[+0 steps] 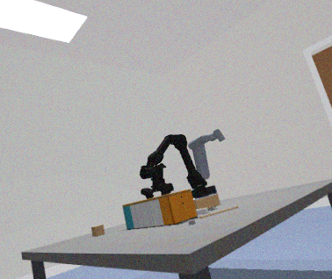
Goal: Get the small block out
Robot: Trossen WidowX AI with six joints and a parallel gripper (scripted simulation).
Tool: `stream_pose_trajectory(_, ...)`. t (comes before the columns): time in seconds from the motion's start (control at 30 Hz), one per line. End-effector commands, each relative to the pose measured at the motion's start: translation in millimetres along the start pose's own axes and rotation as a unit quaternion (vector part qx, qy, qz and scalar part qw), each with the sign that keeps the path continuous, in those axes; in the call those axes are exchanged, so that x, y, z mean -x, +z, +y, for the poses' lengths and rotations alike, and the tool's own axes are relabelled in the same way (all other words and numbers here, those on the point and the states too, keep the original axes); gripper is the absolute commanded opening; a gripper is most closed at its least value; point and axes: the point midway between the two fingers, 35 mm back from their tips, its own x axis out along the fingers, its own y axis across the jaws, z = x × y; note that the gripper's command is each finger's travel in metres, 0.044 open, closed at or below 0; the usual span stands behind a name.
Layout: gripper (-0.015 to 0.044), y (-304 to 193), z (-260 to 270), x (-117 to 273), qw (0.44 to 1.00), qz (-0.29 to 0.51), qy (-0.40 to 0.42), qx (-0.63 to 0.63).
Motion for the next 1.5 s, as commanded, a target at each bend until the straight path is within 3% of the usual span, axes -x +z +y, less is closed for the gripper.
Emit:
stream_pose_trajectory(0.0,0.04,-5.5,1.0,-1.2,1.0,0.003,-0.001,0.002)
stream_pose_trajectory(1.13,0.04,-38.2,0.8,-12.5,1.0,0.004,-0.001,0.002)
stream_pose_trajectory(1.47,0.04,-55.7,-0.6,49.9,1.0,0.002,0.0,-0.001)
